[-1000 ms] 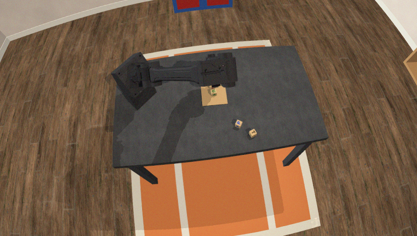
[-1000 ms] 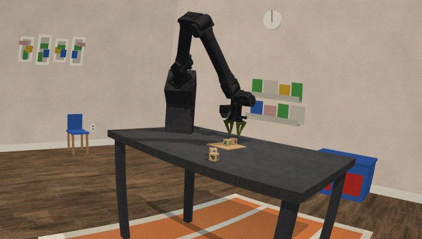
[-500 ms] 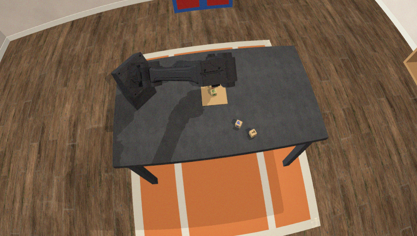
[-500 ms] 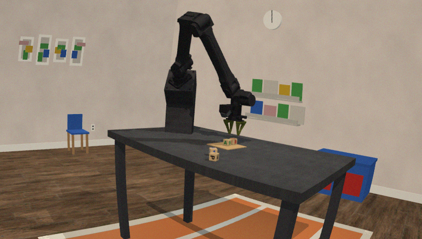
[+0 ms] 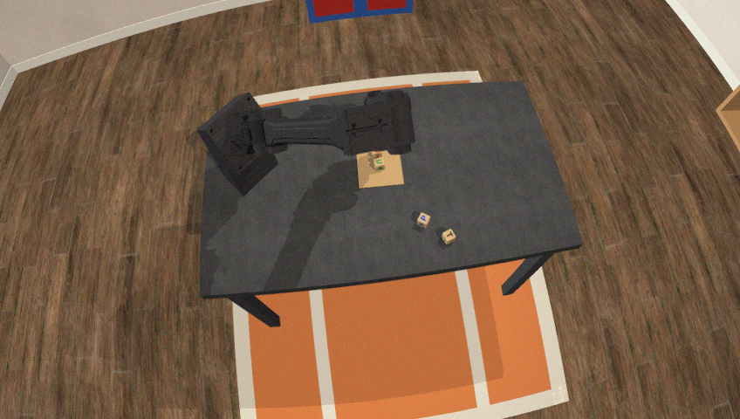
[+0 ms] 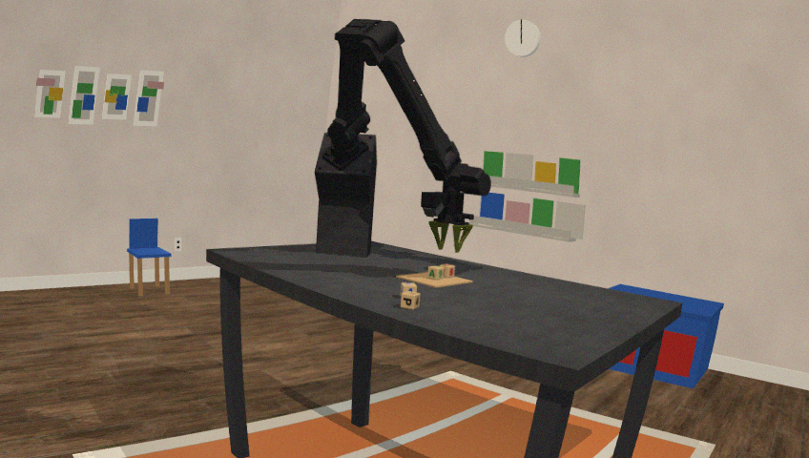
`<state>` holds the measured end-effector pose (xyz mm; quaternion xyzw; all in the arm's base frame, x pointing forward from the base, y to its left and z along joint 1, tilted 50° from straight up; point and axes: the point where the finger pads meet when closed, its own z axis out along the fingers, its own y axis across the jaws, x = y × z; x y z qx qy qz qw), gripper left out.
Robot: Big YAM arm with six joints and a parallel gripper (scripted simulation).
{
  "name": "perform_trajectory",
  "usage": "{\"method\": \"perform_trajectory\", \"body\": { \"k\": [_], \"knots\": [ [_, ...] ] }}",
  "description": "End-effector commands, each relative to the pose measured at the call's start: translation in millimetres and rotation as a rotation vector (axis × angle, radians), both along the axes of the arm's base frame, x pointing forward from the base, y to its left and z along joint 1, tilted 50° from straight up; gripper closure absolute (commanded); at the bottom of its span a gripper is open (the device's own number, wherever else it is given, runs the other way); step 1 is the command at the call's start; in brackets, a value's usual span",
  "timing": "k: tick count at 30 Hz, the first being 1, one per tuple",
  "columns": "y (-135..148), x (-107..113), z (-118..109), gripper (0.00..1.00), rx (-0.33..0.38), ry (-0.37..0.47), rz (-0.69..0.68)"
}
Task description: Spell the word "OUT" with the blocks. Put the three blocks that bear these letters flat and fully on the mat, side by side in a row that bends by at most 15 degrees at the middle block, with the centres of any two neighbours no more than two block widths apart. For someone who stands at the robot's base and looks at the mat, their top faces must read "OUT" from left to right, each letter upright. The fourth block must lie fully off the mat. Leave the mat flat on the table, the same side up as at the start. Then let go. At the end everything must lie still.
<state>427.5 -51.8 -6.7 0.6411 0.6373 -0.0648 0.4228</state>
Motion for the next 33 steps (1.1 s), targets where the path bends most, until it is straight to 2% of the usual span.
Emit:
{"method": "perform_trajectory", "body": {
  "k": [1, 9, 10, 16, 17, 28, 30, 33],
  "knots": [
    [14, -4, 13, 0.46, 0.011, -0.02, 0.004],
    [22, -11, 20, 0.46, 0.011, -0.017, 0.004],
    [9, -14, 15, 0.46, 0.009, -0.002, -0.027],
    [22, -10, 24, 0.46, 0.014, -0.022, -0.002],
    [22, -11, 22, 0.0, 0.013, -0.018, -0.002],
    [21, -11, 22, 0.0, 0.013, -0.016, -0.005],
    [8, -8, 29, 0.0, 0.006, -0.009, -0.01],
    [-12, 0, 57, 0.0, -0.009, -0.004, 0.007]
  ]
}}
